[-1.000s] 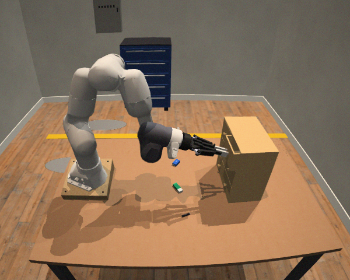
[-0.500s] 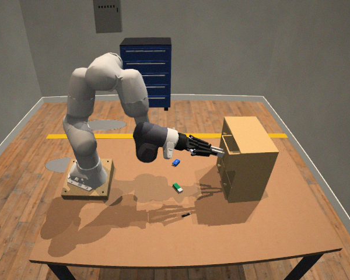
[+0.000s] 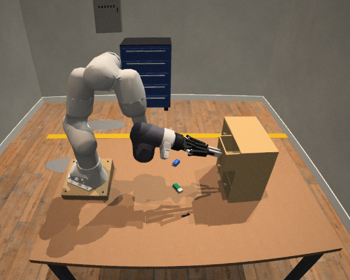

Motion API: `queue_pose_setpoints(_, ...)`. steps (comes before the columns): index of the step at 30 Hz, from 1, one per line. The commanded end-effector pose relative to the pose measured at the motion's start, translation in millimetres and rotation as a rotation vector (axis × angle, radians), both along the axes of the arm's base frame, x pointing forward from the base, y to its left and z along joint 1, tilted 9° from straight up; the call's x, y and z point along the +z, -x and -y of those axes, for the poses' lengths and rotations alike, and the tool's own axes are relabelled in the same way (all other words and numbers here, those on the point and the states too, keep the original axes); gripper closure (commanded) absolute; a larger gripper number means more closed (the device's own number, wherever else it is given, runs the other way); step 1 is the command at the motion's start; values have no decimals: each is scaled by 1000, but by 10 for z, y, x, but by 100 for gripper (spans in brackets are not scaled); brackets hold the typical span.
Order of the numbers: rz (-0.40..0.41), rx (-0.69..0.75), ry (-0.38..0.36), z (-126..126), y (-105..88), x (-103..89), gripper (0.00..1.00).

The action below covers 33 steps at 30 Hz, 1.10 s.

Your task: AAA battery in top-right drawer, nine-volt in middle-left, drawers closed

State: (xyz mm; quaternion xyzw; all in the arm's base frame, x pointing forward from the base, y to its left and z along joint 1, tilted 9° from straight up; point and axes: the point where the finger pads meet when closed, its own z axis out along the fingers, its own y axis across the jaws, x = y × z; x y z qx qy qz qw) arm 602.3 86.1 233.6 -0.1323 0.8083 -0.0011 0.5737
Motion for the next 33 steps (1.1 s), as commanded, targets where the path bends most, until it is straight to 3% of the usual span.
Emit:
queue_pose_setpoints(1, 3, 0, 7, 12, 20, 7, 92)
queue_pose_setpoints(28, 3, 0, 7, 19, 52, 7, 92)
queue_pose_setpoints(33, 3, 0, 7, 19, 52, 7, 87)
